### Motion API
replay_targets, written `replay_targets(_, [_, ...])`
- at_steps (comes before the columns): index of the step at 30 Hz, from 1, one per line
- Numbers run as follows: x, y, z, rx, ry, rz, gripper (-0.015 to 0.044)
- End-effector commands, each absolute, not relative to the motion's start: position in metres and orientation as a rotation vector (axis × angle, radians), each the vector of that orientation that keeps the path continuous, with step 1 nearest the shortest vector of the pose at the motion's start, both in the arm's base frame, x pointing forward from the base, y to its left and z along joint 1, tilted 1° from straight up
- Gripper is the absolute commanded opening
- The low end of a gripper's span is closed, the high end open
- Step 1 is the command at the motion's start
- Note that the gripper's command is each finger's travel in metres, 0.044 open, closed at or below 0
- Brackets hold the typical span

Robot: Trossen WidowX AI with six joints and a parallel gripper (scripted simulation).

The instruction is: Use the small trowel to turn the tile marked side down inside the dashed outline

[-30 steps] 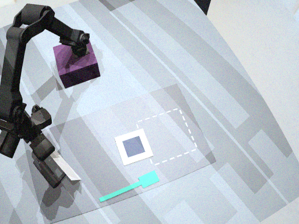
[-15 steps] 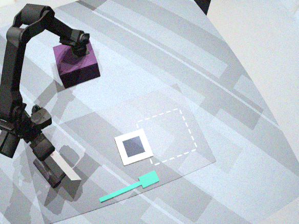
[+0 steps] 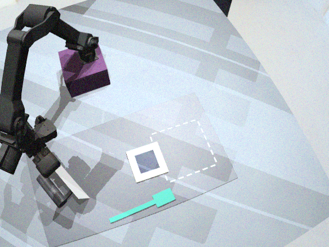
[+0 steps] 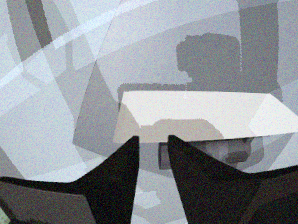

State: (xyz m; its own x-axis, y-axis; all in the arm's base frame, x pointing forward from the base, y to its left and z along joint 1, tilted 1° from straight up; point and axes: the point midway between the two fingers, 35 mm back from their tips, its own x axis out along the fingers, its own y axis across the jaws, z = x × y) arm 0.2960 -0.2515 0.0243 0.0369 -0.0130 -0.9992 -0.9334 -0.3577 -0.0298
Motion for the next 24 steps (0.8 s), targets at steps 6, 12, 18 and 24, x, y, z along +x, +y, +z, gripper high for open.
replay_targets(6, [0.294,-0.246,0.025,-1.502,1.001,1.437,0.0100])
replay_targets(12, [0.290,-0.233,0.025,-1.498,0.998,1.438,0.0100])
replay_targets(18, [0.285,-0.221,0.024,-1.497,0.997,1.438,0.0100])
replay_targets(24, [0.280,-0.208,0.021,-1.496,0.996,1.439,0.0100])
